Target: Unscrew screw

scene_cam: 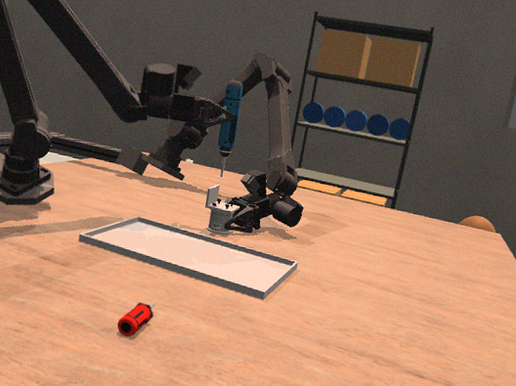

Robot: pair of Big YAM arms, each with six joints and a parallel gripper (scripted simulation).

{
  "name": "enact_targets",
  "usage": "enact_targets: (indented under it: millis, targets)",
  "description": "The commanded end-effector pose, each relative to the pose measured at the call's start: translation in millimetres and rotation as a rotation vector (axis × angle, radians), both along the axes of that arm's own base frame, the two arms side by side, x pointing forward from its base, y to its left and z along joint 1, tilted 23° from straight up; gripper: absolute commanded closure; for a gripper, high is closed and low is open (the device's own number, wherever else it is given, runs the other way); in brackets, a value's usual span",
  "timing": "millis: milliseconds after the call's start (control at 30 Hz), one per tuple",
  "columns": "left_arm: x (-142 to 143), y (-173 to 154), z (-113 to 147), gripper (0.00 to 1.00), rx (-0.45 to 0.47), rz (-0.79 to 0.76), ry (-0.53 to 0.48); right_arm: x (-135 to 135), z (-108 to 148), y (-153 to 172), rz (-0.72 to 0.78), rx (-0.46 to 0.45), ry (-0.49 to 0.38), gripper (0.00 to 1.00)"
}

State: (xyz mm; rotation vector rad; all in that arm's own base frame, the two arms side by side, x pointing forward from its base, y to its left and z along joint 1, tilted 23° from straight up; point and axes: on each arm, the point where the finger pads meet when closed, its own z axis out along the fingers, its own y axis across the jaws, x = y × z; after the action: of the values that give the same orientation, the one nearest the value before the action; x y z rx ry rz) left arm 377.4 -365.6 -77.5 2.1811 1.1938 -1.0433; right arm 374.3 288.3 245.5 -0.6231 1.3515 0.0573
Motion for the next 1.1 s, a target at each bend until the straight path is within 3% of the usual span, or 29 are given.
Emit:
enact_targets:
  millis: [0, 833, 1033, 1067]
  targets:
    - [6.4, -4.3, 5.6, 0.41, -0.012, -0.002, -0.017, 0.2, 21.8, 4.4, 0.012, 0.04, -0.052, 0.58]
    - [6.4, -4.3, 5.6, 0.41, -0.012, -0.002, -0.017, -3.9, 9.0, 0.0, 0.01, 0.017, -0.034, 0.58]
    - [6.4, -4.3, 5.6, 0.41, -0.012, -0.002, -0.017, -0.5, 17.6, 3.2, 0.01, 0.029, -0.047, 0.58]
    - [6.4, -4.3, 5.6, 0.41, -0.012, -0.002, -0.017, 0.7, 3.2, -0.5, 0.003, 0.01, -0.027, 0.58]
